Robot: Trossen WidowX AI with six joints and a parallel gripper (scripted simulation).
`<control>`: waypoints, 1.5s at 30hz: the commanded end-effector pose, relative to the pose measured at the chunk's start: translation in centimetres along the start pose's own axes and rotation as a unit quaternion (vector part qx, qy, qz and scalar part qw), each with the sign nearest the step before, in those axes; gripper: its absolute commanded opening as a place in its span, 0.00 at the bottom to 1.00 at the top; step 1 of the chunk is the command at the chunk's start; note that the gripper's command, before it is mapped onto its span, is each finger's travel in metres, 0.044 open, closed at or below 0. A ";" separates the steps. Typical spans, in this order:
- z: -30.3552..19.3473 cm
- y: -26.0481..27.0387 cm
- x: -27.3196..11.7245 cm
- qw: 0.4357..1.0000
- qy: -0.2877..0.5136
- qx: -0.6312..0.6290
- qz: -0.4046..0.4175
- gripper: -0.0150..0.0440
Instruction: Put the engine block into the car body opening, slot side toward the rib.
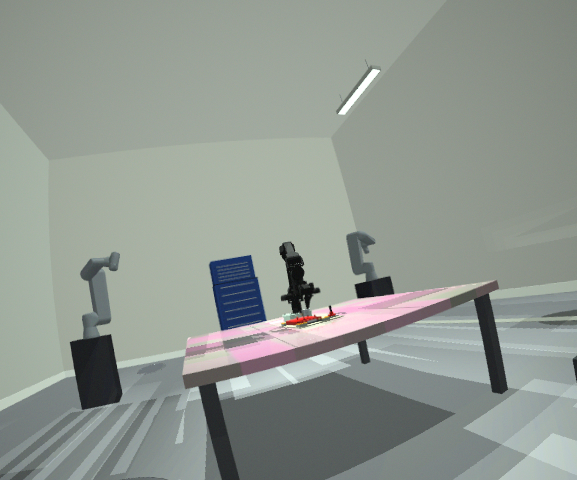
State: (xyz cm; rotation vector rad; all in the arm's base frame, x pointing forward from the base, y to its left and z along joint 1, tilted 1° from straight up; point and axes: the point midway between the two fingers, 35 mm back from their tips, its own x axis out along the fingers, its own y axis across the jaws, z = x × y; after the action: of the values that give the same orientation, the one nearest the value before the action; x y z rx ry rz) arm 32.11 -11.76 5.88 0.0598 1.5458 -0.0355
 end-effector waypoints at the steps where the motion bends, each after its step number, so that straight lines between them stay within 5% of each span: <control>1: 0.0 -0.1 0.1 1.000 0.000 0.000 -0.002 0.52; 45: 0.0 0.0 1.2 1.000 0.000 0.001 -0.002 0.52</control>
State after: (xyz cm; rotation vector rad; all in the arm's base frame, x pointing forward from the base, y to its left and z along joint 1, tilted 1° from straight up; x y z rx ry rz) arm 32.12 -11.71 4.80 0.0571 1.5459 -0.0329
